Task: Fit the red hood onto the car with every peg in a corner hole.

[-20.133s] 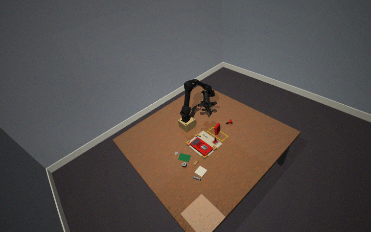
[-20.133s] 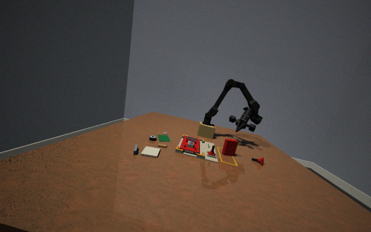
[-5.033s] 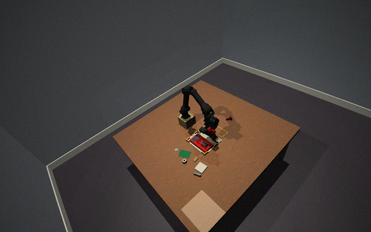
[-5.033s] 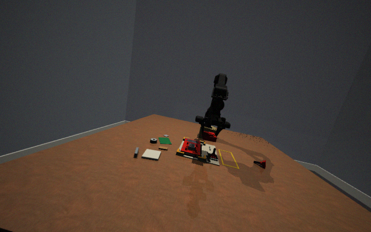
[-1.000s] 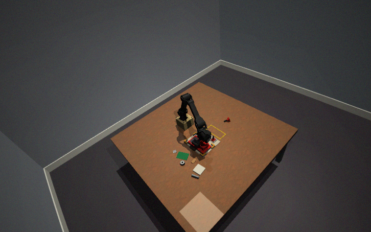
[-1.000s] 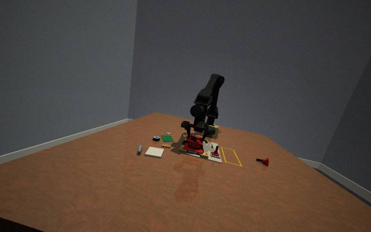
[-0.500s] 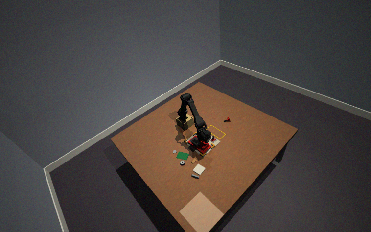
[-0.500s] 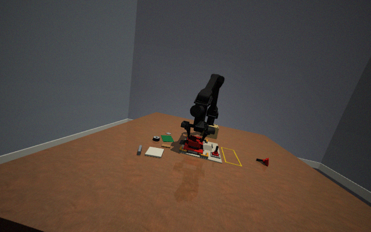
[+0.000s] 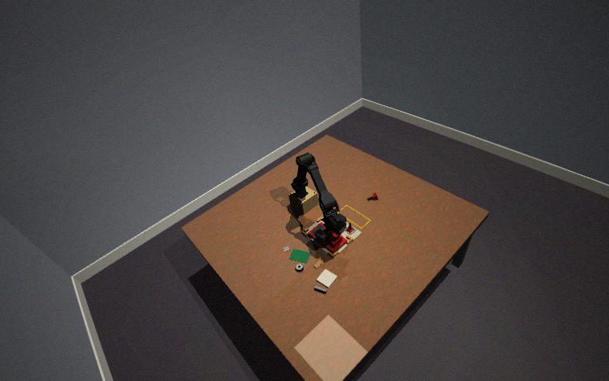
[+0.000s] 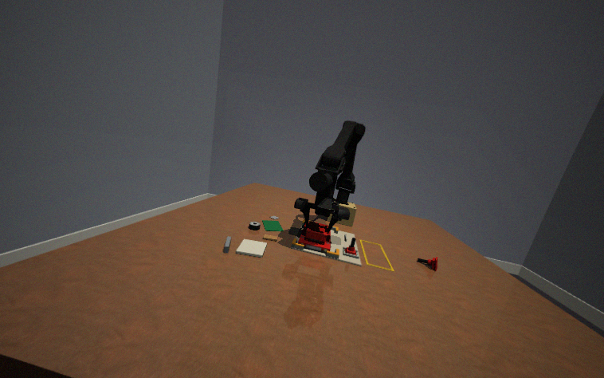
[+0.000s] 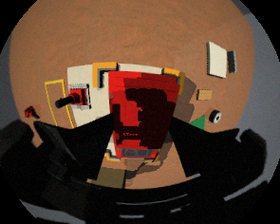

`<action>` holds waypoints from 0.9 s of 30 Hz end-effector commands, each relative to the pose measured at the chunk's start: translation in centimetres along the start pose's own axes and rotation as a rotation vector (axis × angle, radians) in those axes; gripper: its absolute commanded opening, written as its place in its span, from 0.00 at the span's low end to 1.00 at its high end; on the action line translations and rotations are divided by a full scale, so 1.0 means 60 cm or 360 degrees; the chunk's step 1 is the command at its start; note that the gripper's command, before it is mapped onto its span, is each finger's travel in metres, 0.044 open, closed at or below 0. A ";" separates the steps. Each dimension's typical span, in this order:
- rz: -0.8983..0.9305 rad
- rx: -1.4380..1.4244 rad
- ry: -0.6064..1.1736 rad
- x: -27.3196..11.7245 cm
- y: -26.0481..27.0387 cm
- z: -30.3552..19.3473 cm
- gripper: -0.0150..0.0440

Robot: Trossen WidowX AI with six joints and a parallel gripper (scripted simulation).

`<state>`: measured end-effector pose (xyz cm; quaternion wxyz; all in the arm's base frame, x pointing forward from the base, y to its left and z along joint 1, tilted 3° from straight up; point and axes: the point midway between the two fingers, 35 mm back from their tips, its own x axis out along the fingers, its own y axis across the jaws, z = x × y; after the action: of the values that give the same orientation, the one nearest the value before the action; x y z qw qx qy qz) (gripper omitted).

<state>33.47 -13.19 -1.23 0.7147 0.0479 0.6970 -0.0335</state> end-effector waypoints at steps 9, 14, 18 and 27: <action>0.0004 -0.0009 0.0000 0.012 0.000 -0.001 0.25; 0.0004 -0.0009 0.0000 0.016 0.000 -0.001 0.25; 0.0004 -0.0009 -0.0001 0.020 0.000 -0.001 0.25; 0.0000 0.0000 0.0000 0.017 0.000 -0.001 0.34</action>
<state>33.43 -13.17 -2.27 0.7147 0.0477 0.6970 -0.0335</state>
